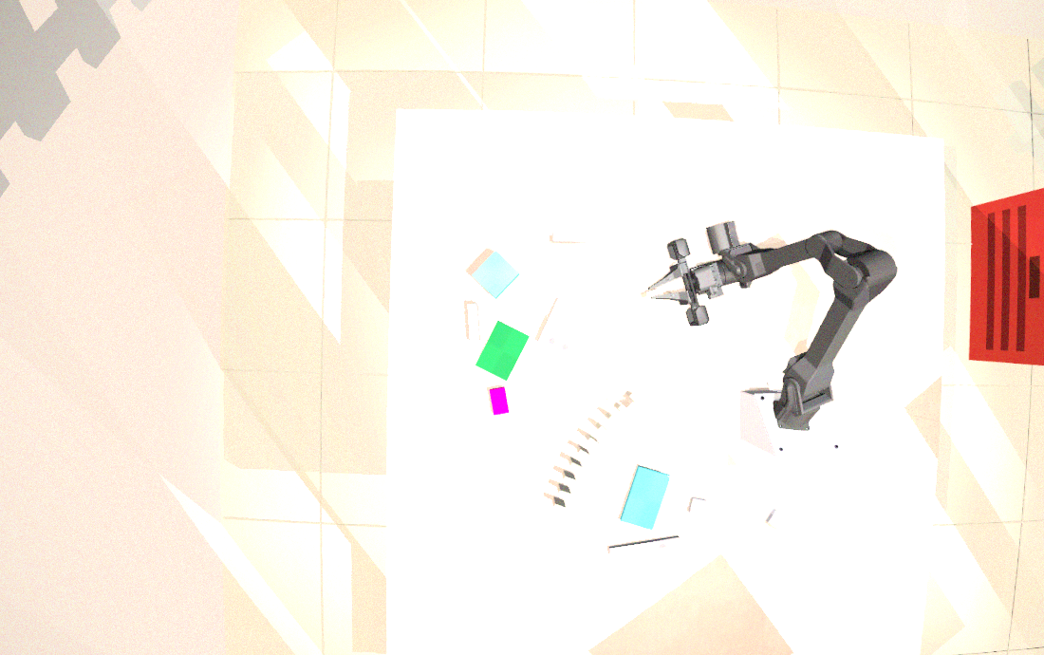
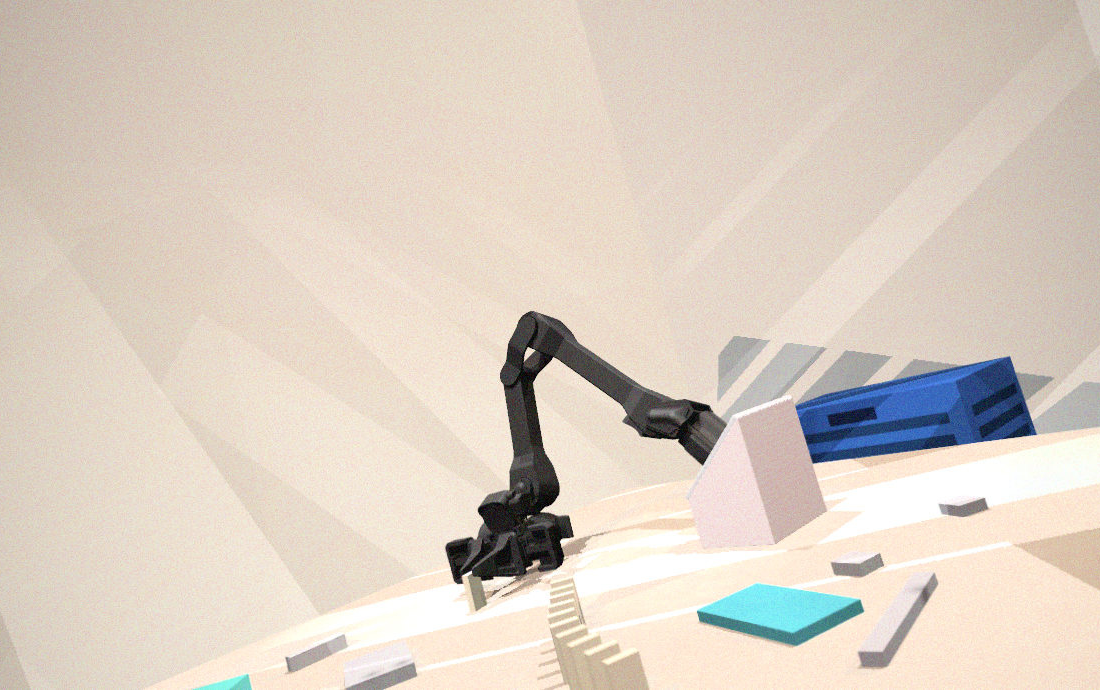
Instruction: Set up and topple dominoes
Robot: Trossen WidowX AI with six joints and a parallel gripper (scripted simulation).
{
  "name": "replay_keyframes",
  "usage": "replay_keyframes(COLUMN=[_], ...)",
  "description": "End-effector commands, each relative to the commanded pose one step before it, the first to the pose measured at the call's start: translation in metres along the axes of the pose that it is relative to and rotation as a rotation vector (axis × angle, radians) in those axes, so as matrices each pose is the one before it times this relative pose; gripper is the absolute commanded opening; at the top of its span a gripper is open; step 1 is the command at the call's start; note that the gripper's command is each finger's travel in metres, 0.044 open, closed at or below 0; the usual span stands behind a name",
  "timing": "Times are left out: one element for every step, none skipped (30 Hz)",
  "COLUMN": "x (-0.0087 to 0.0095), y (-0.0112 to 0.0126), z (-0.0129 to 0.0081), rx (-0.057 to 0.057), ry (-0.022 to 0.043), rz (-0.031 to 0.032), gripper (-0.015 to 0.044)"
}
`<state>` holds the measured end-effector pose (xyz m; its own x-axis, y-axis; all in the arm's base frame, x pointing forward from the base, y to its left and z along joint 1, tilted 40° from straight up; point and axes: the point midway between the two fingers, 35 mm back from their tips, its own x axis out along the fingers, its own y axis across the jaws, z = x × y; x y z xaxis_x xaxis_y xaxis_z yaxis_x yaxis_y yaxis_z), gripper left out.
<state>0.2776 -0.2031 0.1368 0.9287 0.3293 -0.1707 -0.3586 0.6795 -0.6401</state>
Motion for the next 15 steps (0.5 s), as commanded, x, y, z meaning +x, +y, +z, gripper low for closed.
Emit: replay_keyframes(x=[0.00008, 0.0, 0.0, 0.0, 0.0, 0.0, 0.0, 0.0, 0.0, 0.0, 0.0, 0.00003, 0.00007, 0.00006, -0.00001], y=[-0.00066, 0.0, 0.0, 0.0, 0.0, 0.0, 0.0, 0.0, 0.0, 0.0, 0.0, -0.00015, -0.00039, -0.00044, -0.00018], z=[-0.0003, 0.0, 0.0, 0.0, 0.0, 0.0, 0.0, 0.0, 0.0, 0.0, 0.0, 0.00167, 0.00501, 0.0083, 0.01047], rx=[-0.0049, 0.0, 0.0, 0.0, 0.0, 0.0, 0.0, 0.0, 0.0, 0.0, 0.0, 0.0001, 0.0004, 0.0007, 0.001], ry=[-0.00295, 0.0, 0.0, 0.0, 0.0, 0.0, 0.0, 0.0, 0.0, 0.0, 0.0, 0.00013, 0.00038, 0.00054, 0.00053], rz=[-0.00038, 0.0, 0.0, 0.0, 0.0, 0.0, 0.0, 0.0, 0.0, 0.0, 0.0, 0.00011, 0.00028, 0.0003, 0.0001], gripper=[0.0159, 0.0185, 0.0211, 0.0238, 0.0264, 0.029, 0.0316, 0.0343, 0.0369, 0.0395, 0.0421, 0.044, 0.044, 0.044, 0.044])
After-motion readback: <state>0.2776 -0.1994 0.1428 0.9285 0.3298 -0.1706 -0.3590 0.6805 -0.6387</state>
